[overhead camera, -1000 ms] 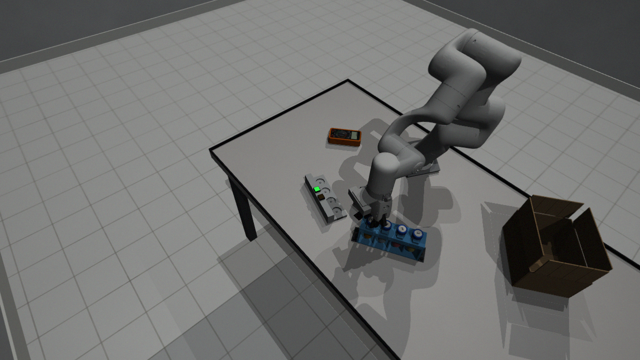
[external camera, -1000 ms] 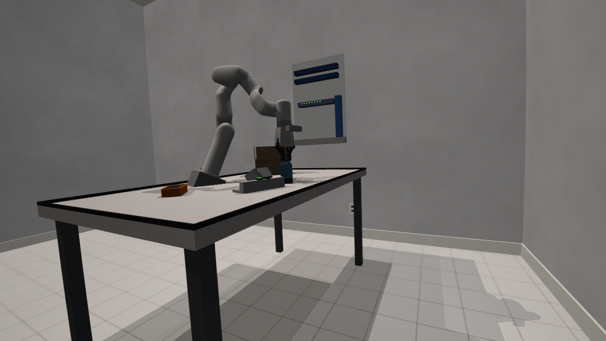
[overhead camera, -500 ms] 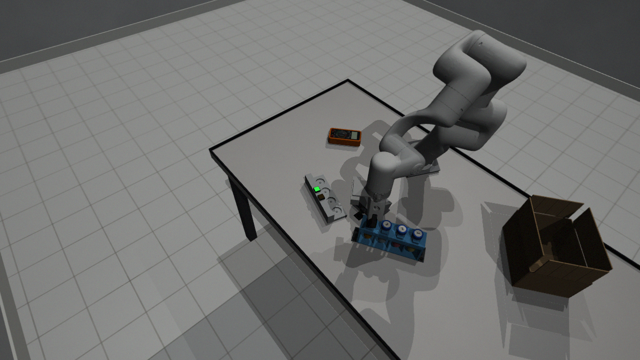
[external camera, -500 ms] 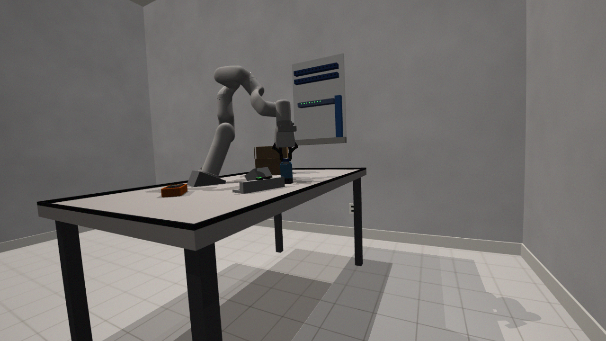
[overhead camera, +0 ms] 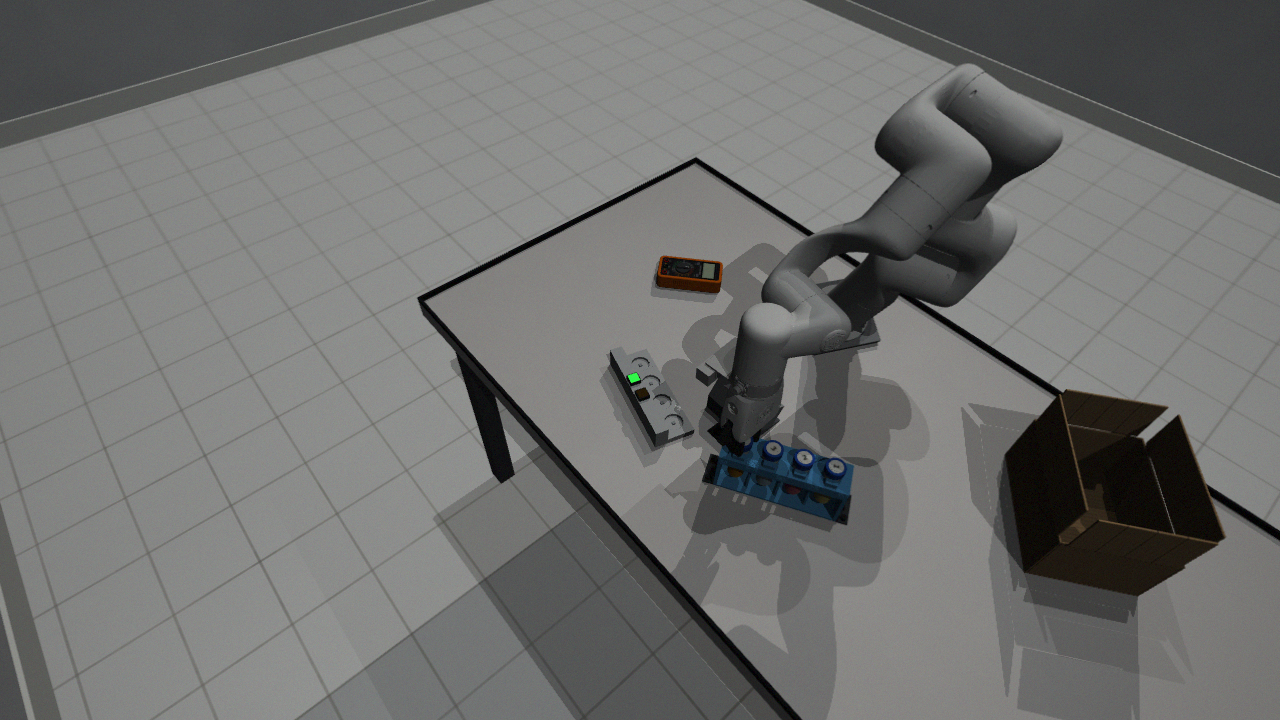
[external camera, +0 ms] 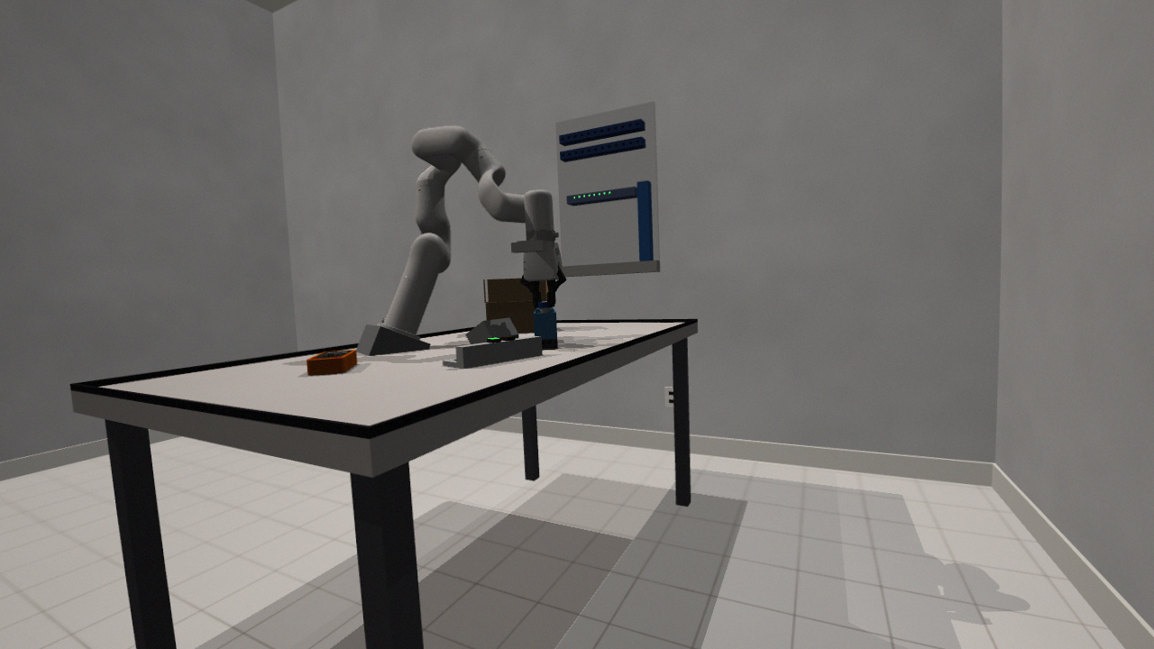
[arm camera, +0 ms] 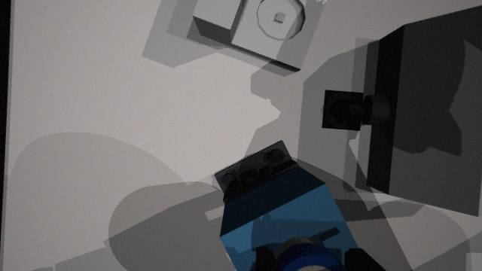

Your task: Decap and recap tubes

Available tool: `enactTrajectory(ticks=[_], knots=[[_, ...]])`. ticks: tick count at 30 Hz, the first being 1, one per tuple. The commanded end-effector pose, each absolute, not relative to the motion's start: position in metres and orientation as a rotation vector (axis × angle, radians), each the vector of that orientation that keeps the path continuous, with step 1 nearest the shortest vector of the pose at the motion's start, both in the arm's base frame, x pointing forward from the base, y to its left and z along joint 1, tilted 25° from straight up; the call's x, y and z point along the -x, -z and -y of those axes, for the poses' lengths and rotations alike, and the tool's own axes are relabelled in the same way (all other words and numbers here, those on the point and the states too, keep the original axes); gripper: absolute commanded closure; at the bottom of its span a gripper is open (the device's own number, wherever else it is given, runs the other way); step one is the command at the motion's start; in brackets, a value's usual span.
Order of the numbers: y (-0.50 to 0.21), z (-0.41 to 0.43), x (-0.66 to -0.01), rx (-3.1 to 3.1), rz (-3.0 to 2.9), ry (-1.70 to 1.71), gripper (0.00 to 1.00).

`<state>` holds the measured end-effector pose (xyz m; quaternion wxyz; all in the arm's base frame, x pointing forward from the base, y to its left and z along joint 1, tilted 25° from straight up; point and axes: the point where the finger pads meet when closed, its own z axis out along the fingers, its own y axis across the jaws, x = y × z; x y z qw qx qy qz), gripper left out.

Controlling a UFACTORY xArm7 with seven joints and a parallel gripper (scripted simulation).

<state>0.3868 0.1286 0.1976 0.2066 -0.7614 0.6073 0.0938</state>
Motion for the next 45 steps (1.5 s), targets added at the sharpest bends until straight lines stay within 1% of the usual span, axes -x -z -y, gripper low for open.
enactTrajectory(ticks=[1, 9, 10, 22, 25, 29, 31, 33, 45], knots=[[-0.1994, -0.1285, -0.3881, 1.935, -1.946, -0.295, 1.0], [-0.1993, -0.1285, -0.3881, 1.869, -2.018, -0.314, 1.0], [-0.1993, -0.1285, -0.3881, 1.869, -2.018, -0.314, 0.54], [-0.1993, -0.1285, -0.3881, 1.869, -2.018, -0.314, 0.54], [-0.1998, -0.1283, -0.388, 2.092, -1.757, -0.245, 0.54], [-0.1999, -0.1283, -0.388, 2.241, -1.544, -0.19, 0.54], [-0.1999, -0.1283, -0.388, 2.241, -1.544, -0.19, 0.54], [-0.1998, -0.1283, -0.388, 2.368, -1.324, -0.136, 0.54], [-0.1998, -0.1283, -0.388, 2.64, -0.599, 0.037, 0.54]])
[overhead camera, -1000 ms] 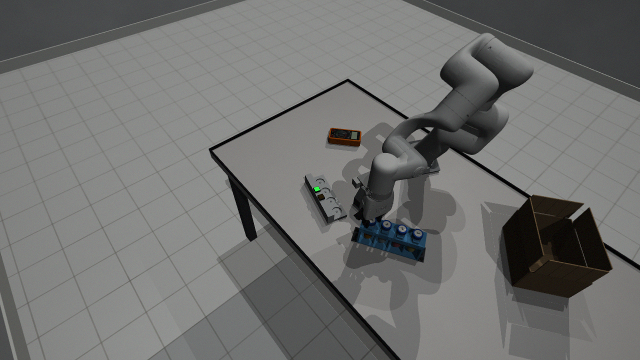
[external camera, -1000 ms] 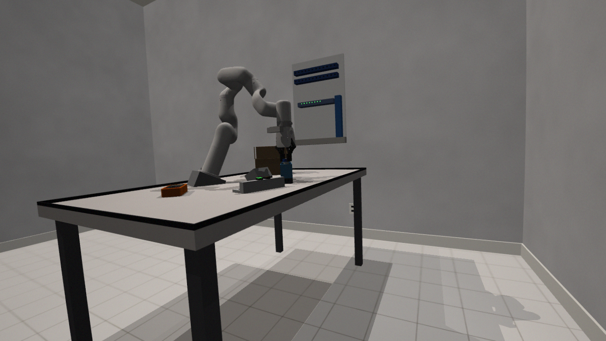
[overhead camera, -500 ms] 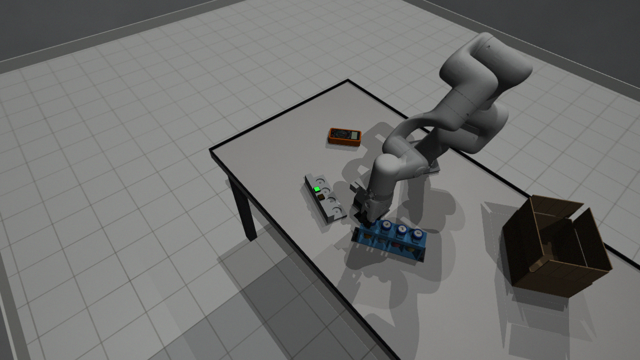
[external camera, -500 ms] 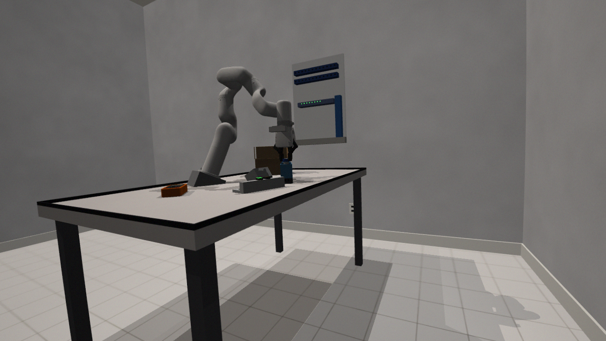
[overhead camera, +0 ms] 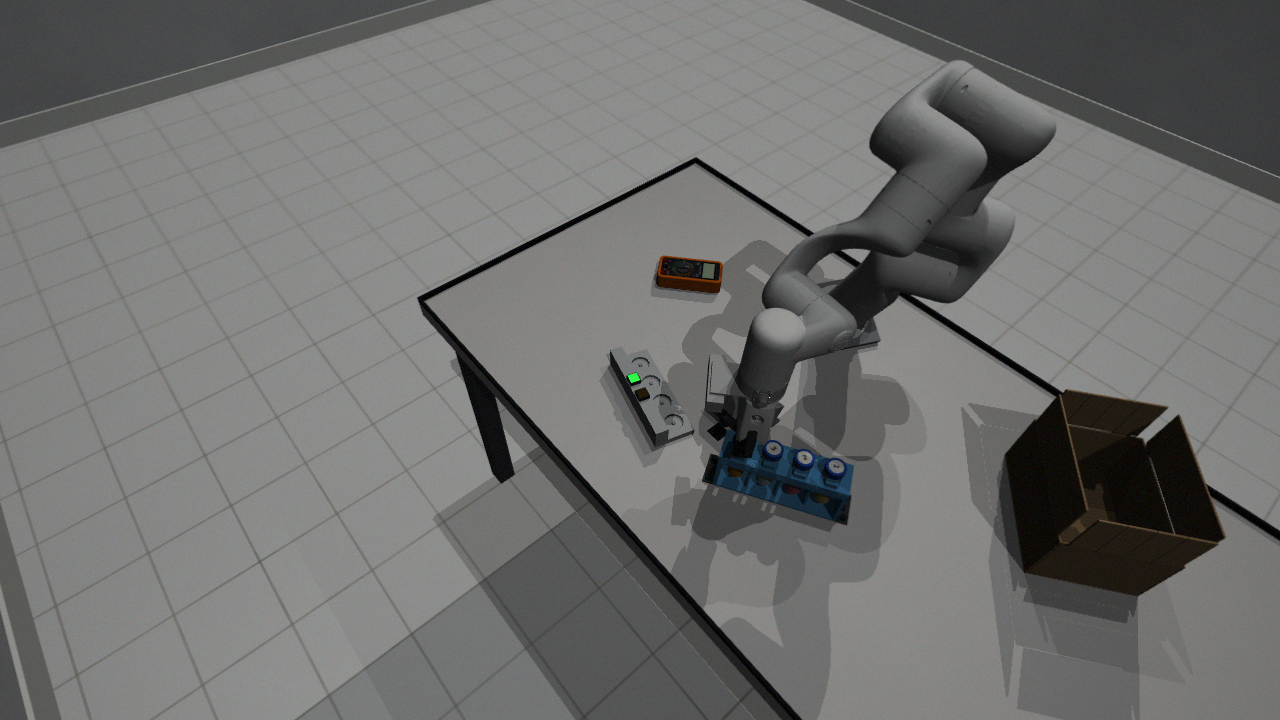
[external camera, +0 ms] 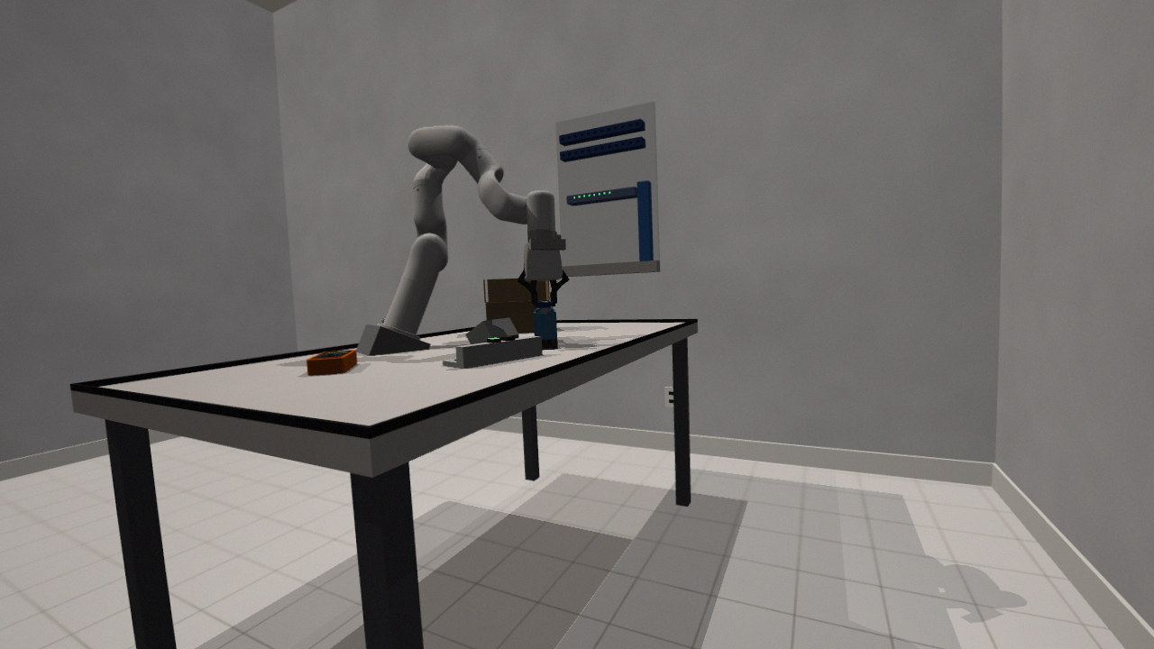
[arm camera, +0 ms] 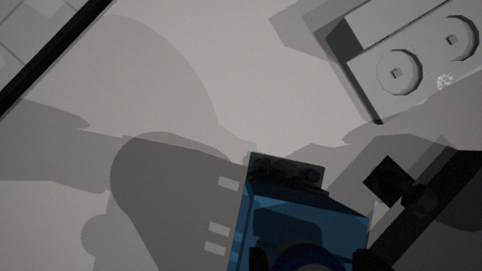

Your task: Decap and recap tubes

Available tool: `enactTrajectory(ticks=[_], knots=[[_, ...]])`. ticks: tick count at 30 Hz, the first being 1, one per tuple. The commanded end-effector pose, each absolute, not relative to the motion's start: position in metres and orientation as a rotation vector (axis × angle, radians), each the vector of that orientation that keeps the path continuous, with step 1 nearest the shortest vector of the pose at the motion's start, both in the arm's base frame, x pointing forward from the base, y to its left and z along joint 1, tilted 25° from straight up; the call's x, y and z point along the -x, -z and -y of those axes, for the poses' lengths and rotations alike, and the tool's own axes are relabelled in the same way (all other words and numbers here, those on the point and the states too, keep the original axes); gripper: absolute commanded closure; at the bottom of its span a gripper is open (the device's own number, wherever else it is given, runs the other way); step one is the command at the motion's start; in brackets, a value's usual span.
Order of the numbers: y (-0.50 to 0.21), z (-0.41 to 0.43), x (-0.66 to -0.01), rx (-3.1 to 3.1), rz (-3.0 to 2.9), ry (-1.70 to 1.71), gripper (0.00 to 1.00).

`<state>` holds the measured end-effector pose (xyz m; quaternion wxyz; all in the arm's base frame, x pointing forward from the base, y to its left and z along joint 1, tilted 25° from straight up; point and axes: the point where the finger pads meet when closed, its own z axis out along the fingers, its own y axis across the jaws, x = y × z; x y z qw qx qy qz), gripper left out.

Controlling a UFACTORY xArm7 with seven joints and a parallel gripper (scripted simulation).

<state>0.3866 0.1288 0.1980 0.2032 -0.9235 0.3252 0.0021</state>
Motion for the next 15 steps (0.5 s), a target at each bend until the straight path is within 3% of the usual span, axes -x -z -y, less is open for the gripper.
enactTrajectory(ticks=[1, 8, 15], knots=[[-0.1997, -0.1283, -0.388, 2.655, -0.533, 0.052, 0.54], [-0.1997, -0.1284, -0.388, 2.712, -0.124, 0.142, 0.54], [-0.1998, -0.1284, -0.388, 2.712, -0.104, 0.145, 0.54]])
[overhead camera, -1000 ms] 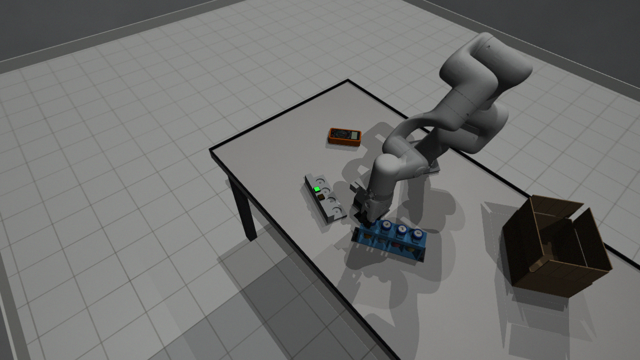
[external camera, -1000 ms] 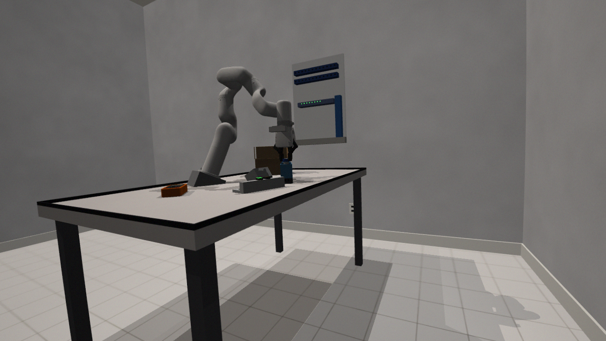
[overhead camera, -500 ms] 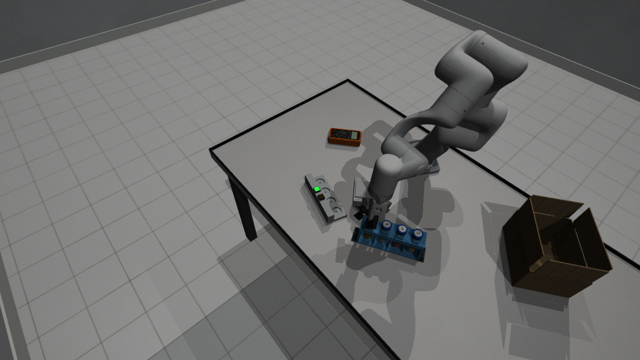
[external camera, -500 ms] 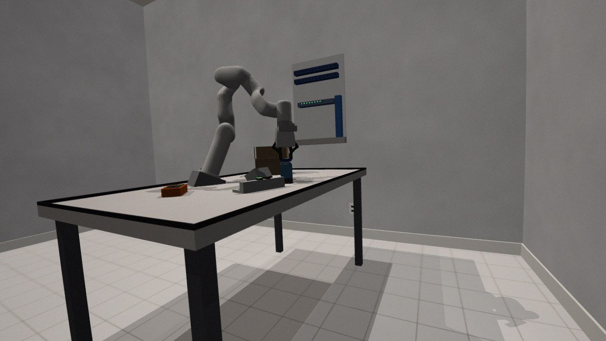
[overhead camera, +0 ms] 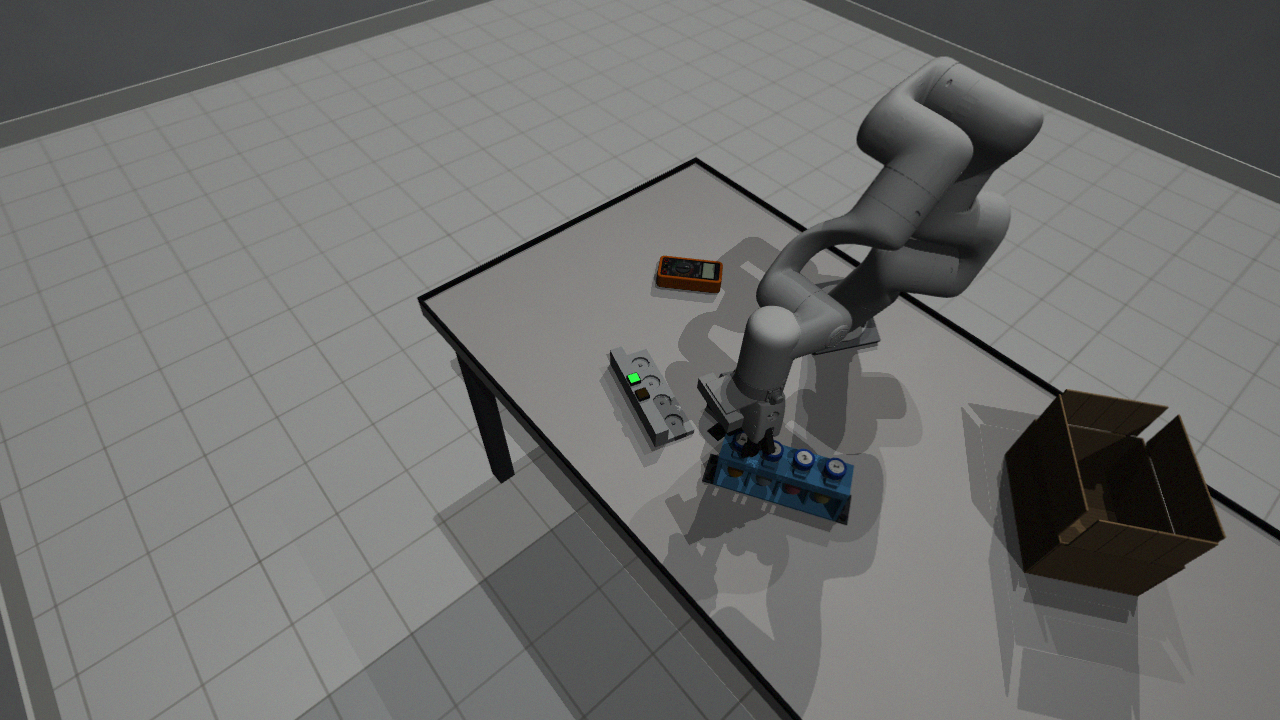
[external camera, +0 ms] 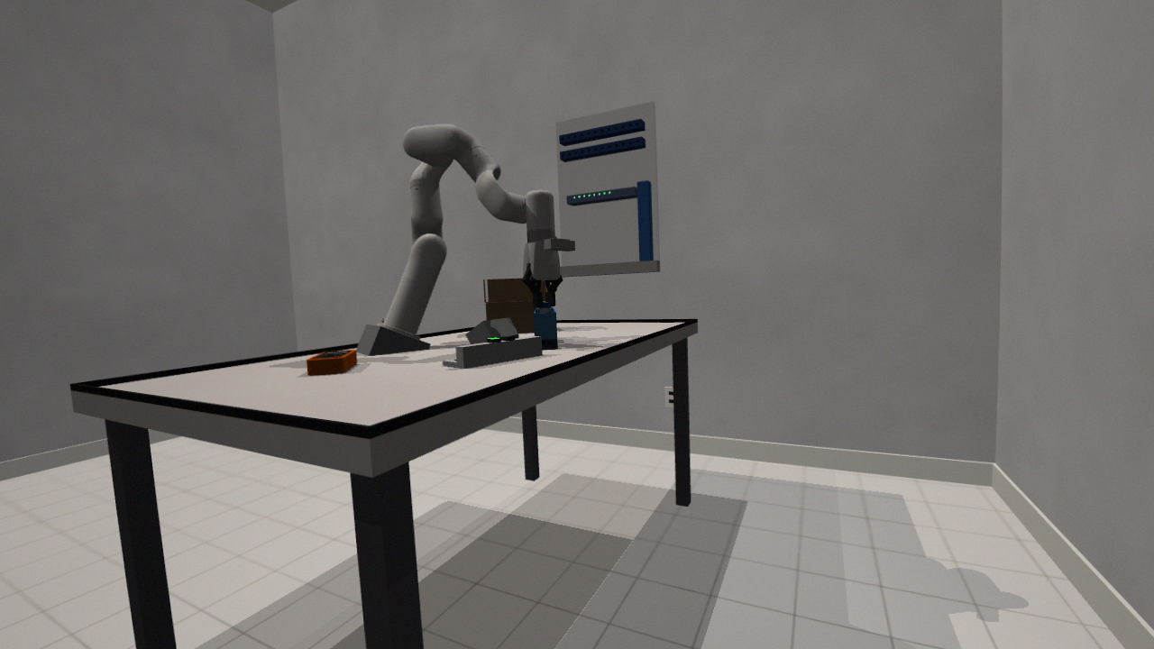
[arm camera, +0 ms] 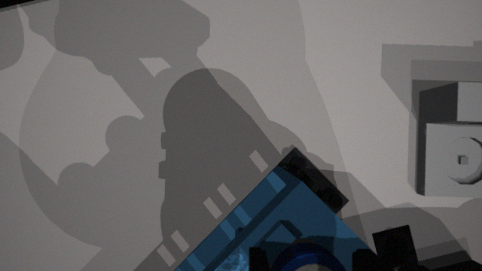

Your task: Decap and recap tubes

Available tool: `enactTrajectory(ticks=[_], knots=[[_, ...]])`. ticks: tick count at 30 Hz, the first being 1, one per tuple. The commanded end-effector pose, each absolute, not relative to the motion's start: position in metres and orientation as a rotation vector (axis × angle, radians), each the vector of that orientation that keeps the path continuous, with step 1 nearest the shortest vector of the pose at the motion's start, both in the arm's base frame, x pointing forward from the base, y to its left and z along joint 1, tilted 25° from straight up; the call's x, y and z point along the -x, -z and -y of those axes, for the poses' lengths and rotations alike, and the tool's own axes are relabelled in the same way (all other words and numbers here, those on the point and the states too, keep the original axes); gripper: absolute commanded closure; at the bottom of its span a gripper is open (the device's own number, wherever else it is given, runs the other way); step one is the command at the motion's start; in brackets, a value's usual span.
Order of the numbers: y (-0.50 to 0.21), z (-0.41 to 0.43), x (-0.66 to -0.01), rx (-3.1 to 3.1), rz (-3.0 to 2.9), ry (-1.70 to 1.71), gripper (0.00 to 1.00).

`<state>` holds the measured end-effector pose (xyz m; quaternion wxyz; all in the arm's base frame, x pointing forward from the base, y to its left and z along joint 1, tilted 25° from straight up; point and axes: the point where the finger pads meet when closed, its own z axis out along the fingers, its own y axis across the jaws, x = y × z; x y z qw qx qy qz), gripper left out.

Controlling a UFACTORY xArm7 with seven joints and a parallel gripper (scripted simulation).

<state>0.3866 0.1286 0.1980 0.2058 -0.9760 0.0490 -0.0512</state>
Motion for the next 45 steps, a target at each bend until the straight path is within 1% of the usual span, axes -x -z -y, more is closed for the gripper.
enactTrajectory(ticks=[1, 15, 28, 37, 39, 45], knots=[[-0.1998, -0.1284, -0.388, 2.712, -0.104, 0.145, 1.0], [-0.1997, -0.1284, -0.3881, 2.712, -0.104, 0.145, 1.0], [-0.1993, -0.1285, -0.3882, 2.574, -0.833, -0.019, 1.0], [-0.199, -0.1287, -0.3883, 2.331, -1.392, -0.153, 1.0], [-0.199, -0.1287, -0.3883, 2.331, -1.392, -0.153, 1.0], [-0.1988, -0.1288, -0.3883, 2.109, -1.734, -0.239, 1.0]])
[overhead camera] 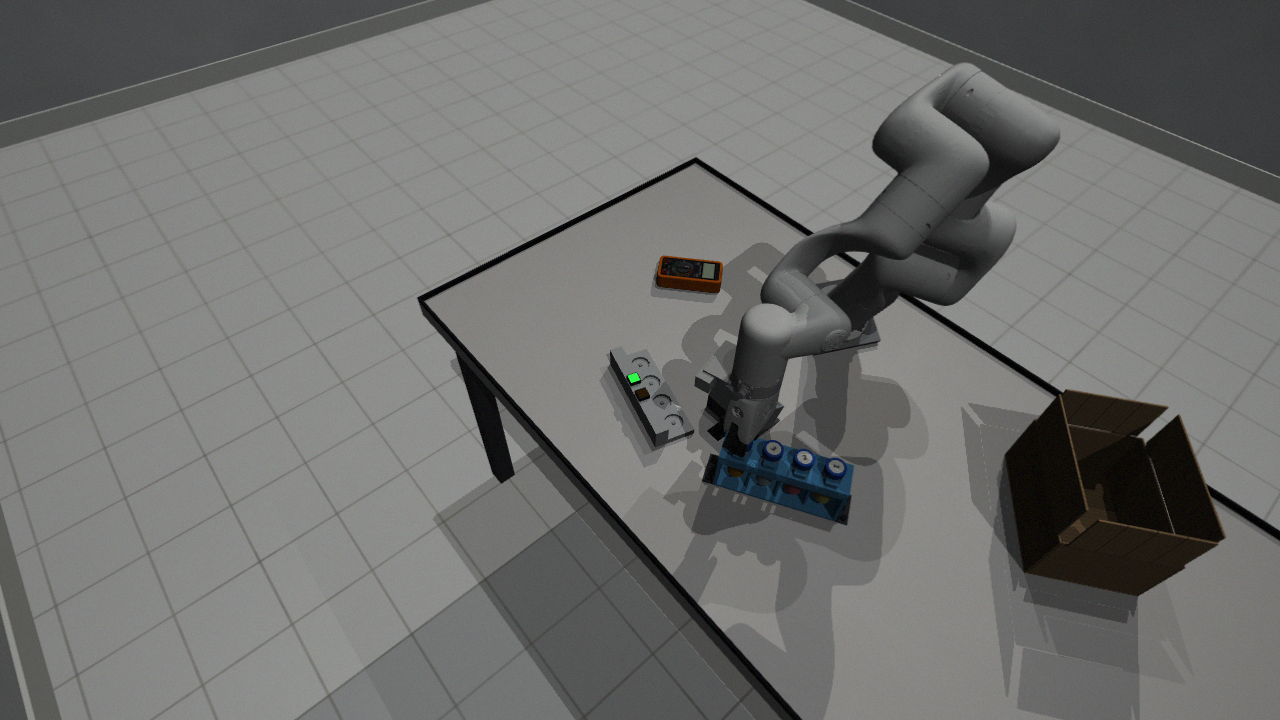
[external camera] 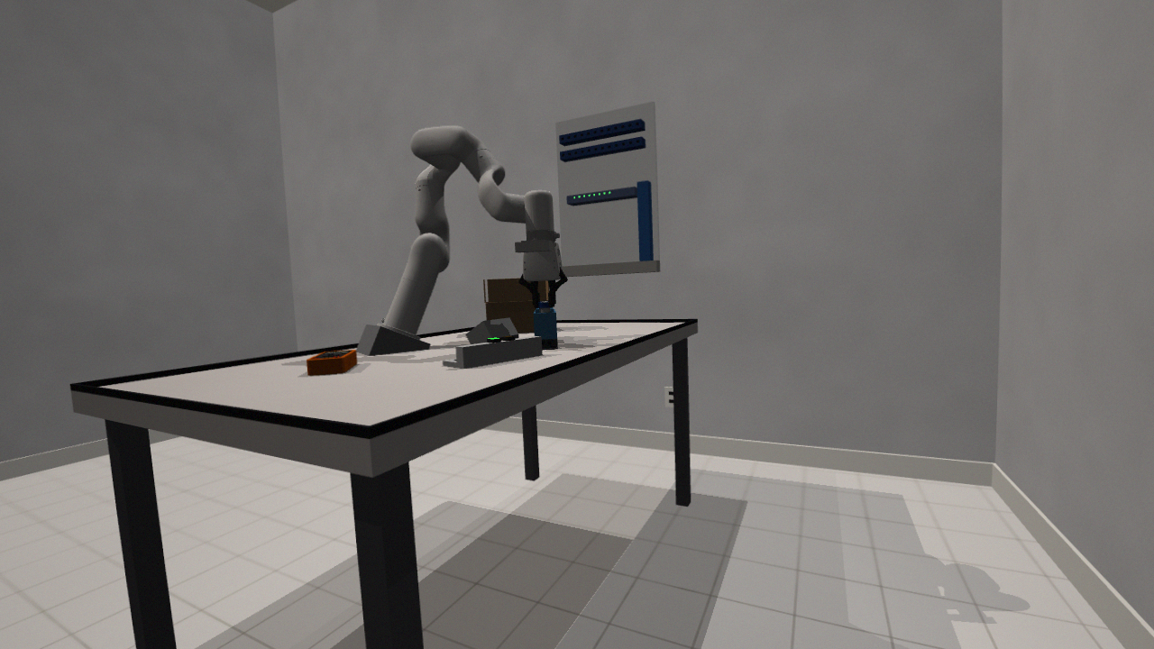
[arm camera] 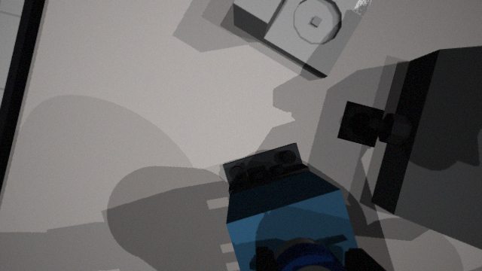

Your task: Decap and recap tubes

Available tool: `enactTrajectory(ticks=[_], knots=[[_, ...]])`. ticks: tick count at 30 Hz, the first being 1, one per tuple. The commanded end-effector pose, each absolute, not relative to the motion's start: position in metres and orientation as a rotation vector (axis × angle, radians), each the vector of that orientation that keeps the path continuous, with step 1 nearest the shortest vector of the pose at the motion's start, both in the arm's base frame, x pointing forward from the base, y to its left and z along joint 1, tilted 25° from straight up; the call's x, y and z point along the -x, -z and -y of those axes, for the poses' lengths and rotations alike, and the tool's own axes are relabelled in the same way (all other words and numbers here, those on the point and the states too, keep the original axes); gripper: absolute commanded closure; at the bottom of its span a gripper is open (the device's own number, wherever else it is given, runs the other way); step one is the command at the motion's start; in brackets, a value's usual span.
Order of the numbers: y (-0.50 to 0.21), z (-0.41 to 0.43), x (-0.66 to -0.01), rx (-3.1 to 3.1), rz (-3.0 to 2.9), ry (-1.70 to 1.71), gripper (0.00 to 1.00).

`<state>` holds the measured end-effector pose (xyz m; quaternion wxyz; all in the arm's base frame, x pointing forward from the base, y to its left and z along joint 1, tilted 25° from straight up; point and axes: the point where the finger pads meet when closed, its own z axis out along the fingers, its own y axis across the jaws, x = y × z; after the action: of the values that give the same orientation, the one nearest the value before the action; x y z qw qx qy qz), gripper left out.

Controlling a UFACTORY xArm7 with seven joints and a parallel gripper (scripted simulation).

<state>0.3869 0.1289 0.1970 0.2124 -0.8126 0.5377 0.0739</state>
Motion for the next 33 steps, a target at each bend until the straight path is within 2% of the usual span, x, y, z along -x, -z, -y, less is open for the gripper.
enactTrajectory(ticks=[1, 6, 14, 15, 25, 33], knots=[[-0.1987, -0.1288, -0.3883, 2.068, -1.789, -0.253, 1.0], [-0.1986, -0.1289, -0.3883, 1.869, -2.018, -0.314, 1.0], [-0.1986, -0.1289, -0.3883, 1.869, -2.018, -0.314, 1.0], [-0.1986, -0.1289, -0.3882, 1.869, -2.018, -0.314, 0.54], [-0.1986, -0.1289, -0.3882, 1.869, -2.018, -0.314, 0.54], [-0.1991, -0.1287, -0.3881, 2.228, -1.565, -0.195, 0.54]])
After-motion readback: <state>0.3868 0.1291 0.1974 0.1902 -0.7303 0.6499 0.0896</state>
